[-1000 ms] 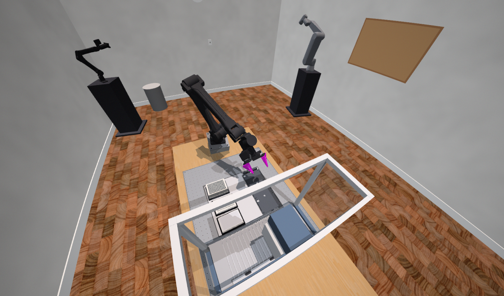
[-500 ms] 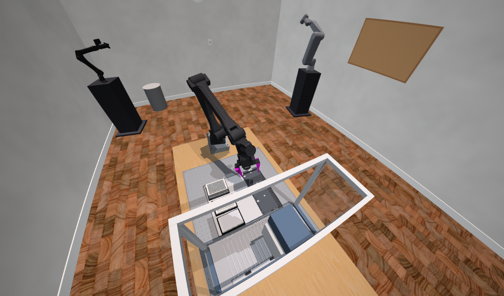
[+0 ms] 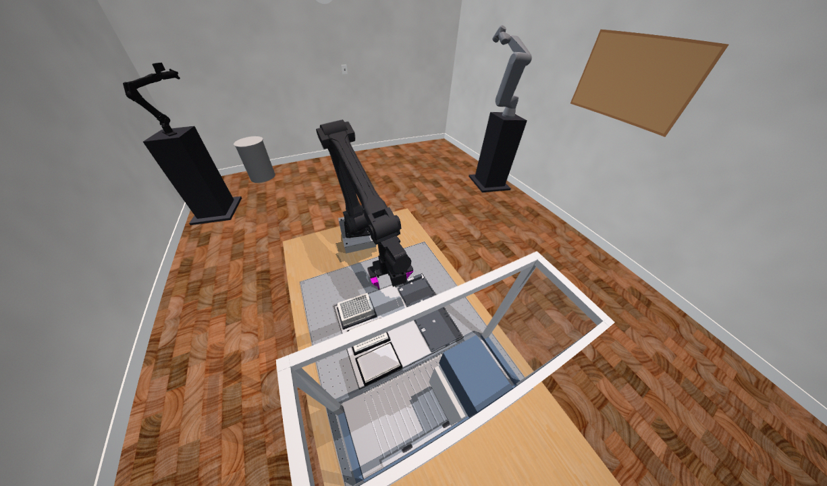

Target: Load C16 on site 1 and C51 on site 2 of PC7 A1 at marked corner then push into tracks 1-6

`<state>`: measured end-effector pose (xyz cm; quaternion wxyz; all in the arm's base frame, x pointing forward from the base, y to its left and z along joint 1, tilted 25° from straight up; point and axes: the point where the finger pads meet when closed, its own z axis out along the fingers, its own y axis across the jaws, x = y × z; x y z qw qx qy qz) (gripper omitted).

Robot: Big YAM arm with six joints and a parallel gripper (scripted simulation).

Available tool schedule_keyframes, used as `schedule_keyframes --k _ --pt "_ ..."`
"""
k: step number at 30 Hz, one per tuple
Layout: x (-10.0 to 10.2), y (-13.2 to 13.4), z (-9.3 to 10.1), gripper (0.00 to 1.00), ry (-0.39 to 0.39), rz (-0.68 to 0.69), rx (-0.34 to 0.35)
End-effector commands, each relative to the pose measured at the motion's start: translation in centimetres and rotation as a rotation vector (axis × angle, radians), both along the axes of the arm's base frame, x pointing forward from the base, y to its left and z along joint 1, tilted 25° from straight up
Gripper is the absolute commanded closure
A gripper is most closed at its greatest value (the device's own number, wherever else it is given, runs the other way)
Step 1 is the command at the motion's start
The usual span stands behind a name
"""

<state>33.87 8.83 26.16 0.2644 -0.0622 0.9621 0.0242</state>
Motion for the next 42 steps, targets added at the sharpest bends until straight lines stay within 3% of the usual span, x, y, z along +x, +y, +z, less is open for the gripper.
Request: schedule_keyframes --k 1,4,6,8,15,16,21,30,32,33,34,35,41,42 --pt "0.3 -1.1 2.5 0.00 0.027 0.053 -0.060" --pt "0.3 -1.0 2.5 0.00 0.044 0.063 -0.070" --pt "-0.9 -1.0 -0.3 0.00 0.100 0.072 -0.083" --pt "-0.3 -0.8 1.7 0.00 0.045 0.062 -0.064" --pt "-0.3 -0.8 1.7 0.00 0.045 0.062 -0.064" --pt "-0.5 -1.8 0.3 0.00 0.056 0.013 -0.042" --pt "0.4 -4.5 -2.3 0.00 0.087 -0.134 0.029" --pt "1.4 -9.5 -5.8 0.00 0.107 -0.399 0.168" --pt "1.4 -9.5 -5.8 0.00 0.107 -0.399 0.168" --pt "3.0 -10.1 -3.6 0.00 0.056 -0.423 0.191" --pt "2.0 -10.6 -6.0 0.00 0.097 -0.456 0.201" --pt "1.8 -11.1 -7.0 0.00 0.112 -0.487 0.215" --pt "2.4 -14.4 -9.3 0.00 0.122 -0.664 0.308" --pt "2.9 -14.8 -8.9 0.00 0.111 -0.691 0.325"
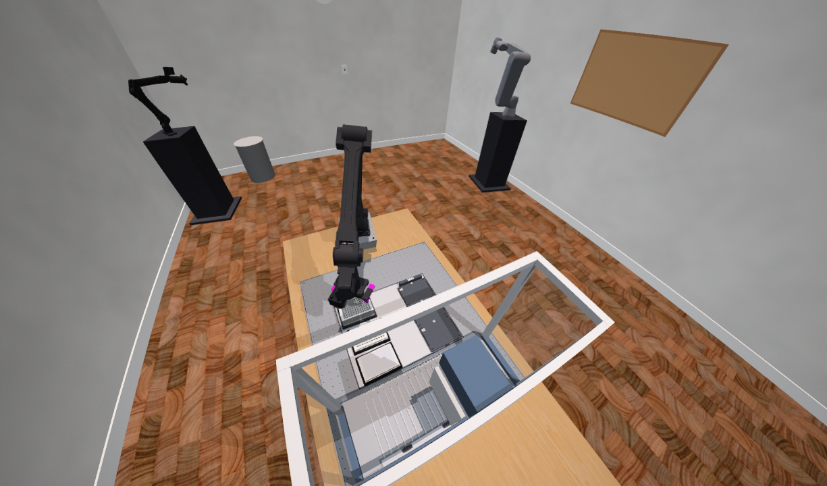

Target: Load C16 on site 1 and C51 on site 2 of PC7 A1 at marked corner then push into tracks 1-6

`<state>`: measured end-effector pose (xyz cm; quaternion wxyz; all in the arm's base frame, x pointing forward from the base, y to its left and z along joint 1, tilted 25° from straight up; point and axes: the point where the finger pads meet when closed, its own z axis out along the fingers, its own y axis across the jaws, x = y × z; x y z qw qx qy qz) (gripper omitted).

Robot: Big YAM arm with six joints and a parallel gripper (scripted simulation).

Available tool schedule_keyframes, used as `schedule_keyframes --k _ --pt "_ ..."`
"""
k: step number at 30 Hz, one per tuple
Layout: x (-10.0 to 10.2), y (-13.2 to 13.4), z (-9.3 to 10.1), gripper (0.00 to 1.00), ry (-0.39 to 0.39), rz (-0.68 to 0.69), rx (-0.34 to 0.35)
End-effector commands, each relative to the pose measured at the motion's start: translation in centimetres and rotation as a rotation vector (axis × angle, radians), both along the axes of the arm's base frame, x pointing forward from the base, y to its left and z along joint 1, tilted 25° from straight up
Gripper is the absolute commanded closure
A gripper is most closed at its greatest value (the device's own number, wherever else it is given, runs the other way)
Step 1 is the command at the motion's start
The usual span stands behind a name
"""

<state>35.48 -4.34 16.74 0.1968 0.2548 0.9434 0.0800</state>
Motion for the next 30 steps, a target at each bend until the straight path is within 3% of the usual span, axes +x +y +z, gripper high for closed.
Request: schedule_keyframes --k 1,3,7,10,22,29,30 --pt "2.2 -1.8 1.9 0.00 -0.058 -0.142 0.045" --pt "2.1 -1.3 3.1 0.00 -0.088 -0.187 0.071" --pt "2.1 -0.9 3.0 0.00 -0.083 -0.237 0.102" --pt "1.7 -0.9 1.8 0.00 -0.042 -0.329 0.147" --pt "1.6 -0.9 1.7 0.00 -0.021 -0.689 0.322" --pt "1.6 -0.9 1.7 0.00 -0.016 -0.774 0.363" --pt "1.2 -0.8 -0.2 0.00 0.019 -0.781 0.356"
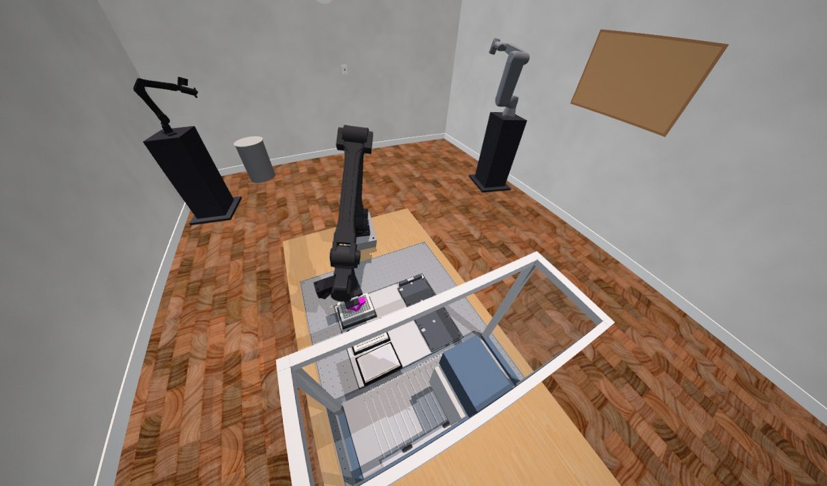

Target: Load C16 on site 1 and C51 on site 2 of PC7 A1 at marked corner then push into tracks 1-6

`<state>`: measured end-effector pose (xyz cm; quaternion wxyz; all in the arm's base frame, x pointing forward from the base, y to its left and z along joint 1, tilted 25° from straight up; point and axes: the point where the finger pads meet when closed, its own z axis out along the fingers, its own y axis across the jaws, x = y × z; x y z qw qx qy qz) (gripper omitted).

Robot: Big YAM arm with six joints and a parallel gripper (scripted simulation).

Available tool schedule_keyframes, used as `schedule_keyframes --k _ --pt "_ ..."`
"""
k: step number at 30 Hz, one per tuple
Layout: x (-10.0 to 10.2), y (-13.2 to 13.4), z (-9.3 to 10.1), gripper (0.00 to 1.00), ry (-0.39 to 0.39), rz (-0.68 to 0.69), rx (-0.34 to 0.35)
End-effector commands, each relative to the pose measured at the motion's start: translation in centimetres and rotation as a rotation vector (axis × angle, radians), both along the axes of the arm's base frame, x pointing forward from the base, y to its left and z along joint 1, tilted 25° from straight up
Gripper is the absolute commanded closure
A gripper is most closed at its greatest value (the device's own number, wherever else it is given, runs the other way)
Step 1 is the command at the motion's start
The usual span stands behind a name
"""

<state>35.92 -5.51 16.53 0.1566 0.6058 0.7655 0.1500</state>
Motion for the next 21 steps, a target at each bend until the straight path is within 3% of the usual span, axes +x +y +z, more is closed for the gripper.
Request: schedule_keyframes --k 1,9,11,12,14,16,21 --pt "0.7 0.4 -0.4 0.00 -0.007 -0.044 0.024" --pt "1.6 0.5 -2.4 0.00 -0.006 -0.045 0.022" --pt "1.6 0.5 -2.4 0.00 -0.006 -0.045 0.022" --pt "3.0 0.3 -0.6 0.00 -0.050 -0.044 0.016" --pt "2.2 0.5 -2.8 0.00 -0.013 -0.045 0.021" --pt "2.1 0.6 -3.5 0.00 -0.006 -0.045 0.023" --pt "3.0 0.4 -1.3 0.00 -0.058 -0.039 0.012"
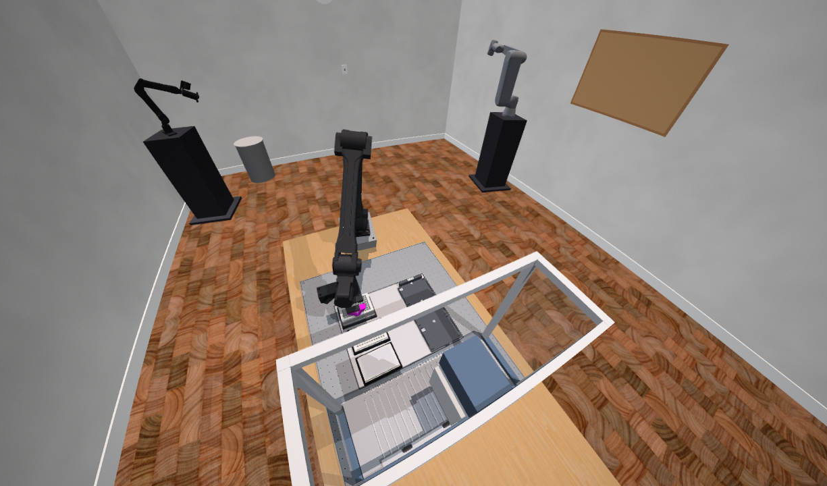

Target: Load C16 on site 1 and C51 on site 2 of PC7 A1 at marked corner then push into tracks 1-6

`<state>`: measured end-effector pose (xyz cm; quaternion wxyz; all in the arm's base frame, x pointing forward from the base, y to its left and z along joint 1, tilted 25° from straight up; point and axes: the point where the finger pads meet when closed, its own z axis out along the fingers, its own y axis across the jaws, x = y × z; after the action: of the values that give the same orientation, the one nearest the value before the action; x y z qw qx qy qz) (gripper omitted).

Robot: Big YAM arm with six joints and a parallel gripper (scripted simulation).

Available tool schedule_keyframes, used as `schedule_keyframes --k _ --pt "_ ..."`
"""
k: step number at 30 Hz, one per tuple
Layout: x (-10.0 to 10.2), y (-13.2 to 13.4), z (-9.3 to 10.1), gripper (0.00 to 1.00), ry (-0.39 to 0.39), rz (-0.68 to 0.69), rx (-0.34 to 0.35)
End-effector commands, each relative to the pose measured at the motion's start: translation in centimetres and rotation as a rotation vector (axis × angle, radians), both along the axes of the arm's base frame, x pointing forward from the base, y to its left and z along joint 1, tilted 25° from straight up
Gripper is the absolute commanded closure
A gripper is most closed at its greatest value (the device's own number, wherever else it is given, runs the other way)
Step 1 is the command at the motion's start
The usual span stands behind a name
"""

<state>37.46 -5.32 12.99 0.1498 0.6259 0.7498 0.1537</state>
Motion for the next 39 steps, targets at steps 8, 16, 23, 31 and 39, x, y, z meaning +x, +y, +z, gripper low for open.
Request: schedule_keyframes --k 8,16,23,31,39 --pt "1.5 0.2 2.2 0.00 -0.064 0.007 -0.014" --pt "1.5 0.2 2.2 0.00 -0.064 0.007 -0.014" --pt "1.5 0.2 2.2 0.00 -0.064 0.007 -0.014" --pt "1.2 0.0 1.7 0.00 -0.041 0.000 -0.010" --pt "0.9 0.5 -0.1 0.00 -0.016 0.004 -0.004"
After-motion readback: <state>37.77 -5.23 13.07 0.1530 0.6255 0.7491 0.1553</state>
